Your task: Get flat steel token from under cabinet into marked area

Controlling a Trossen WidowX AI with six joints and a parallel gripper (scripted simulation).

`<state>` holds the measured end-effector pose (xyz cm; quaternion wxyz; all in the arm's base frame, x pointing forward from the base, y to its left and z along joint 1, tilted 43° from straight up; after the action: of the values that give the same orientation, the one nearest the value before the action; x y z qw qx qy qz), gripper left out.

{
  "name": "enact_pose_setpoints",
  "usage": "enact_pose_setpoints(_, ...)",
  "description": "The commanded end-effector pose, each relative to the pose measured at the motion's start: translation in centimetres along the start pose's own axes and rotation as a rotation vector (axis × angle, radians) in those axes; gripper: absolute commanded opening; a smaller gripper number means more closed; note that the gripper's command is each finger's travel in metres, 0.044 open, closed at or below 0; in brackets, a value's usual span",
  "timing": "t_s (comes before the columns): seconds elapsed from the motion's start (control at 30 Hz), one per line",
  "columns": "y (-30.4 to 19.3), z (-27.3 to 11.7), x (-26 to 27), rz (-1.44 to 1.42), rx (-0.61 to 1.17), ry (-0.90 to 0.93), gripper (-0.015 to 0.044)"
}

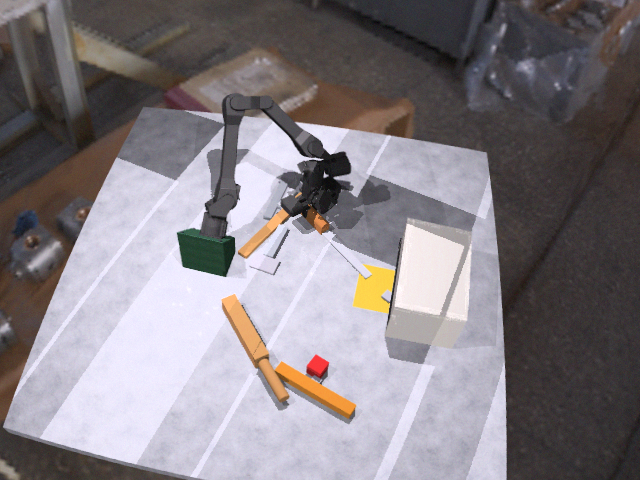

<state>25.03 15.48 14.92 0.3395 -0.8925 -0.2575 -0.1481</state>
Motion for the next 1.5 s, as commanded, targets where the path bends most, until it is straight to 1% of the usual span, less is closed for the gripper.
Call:
enact_pose_setpoints(0.0, -0.7, -0.3, 0.7, -0.002, 0.003, 0.011, 0.0000)
enact_pose_setpoints(1.47, -4.9, -0.4, 4.0, 0.001, 0.006, 0.015, 0.0000)
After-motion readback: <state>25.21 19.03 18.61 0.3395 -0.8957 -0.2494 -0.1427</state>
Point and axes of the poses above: the point midway between the two fingers, 35 mm back from their tips, its own z axis out along the fingers, its own x axis across the jaws, y = z × x, the point moved 4 cm from there along -z, back along the fingers, and after that the axes turned 12 degrees about z, right-handed, at the moved point
